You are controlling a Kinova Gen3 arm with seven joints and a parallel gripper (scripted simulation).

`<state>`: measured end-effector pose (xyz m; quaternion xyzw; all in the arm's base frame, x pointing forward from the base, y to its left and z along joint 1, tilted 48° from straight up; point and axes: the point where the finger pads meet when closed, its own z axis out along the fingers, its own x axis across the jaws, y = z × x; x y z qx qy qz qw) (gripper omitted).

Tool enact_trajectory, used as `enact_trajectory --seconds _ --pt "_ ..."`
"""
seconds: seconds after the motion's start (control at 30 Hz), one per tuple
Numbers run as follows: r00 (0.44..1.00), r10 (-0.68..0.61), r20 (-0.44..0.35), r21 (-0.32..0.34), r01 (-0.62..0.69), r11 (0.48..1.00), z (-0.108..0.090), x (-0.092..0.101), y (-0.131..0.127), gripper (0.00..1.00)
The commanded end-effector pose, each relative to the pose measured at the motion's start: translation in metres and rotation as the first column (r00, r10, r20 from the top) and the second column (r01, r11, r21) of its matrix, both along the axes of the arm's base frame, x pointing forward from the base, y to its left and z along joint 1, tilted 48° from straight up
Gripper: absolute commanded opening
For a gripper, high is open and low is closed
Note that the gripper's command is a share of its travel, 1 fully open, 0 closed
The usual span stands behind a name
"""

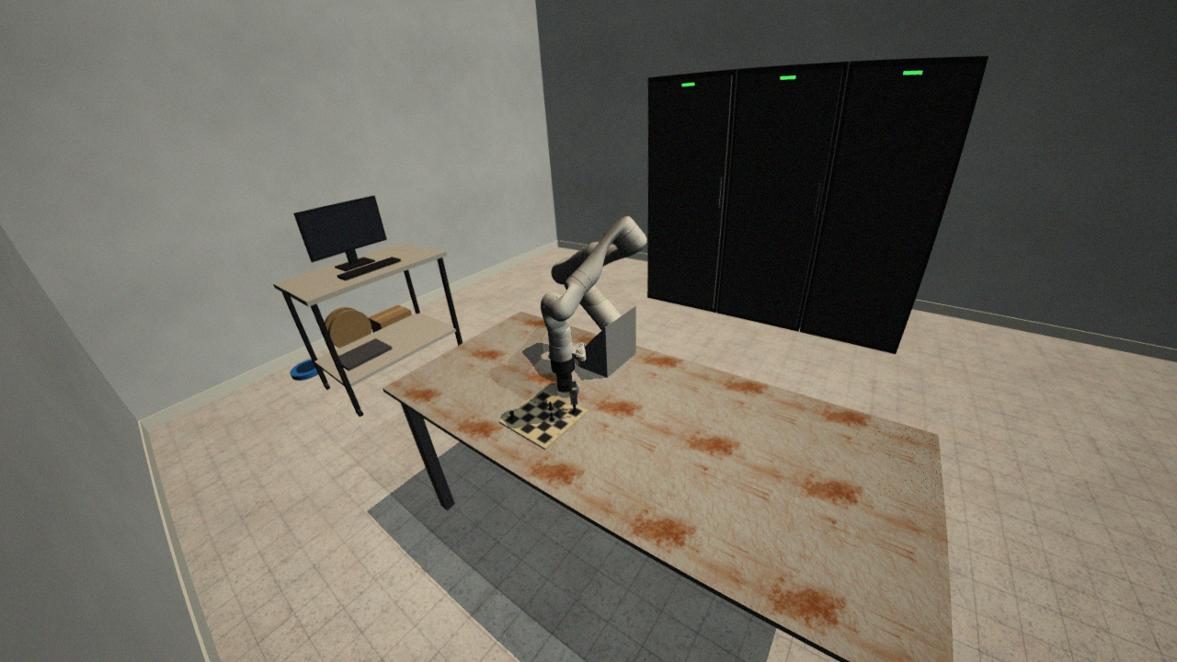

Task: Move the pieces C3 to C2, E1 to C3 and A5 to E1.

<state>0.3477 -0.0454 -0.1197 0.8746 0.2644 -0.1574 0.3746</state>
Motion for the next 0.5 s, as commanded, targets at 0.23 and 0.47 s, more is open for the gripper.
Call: enact_trajectory --seconds 0.23,0.47 --pt "1.000 0.004 0.001 0.006 -0.004 1.000 0.0001 0.0020 -0.0009 0.73" --pt "1.000 0.004 0.001 0.006 -0.004 1.000 0.0001 0.0020 -0.0009 0.73"
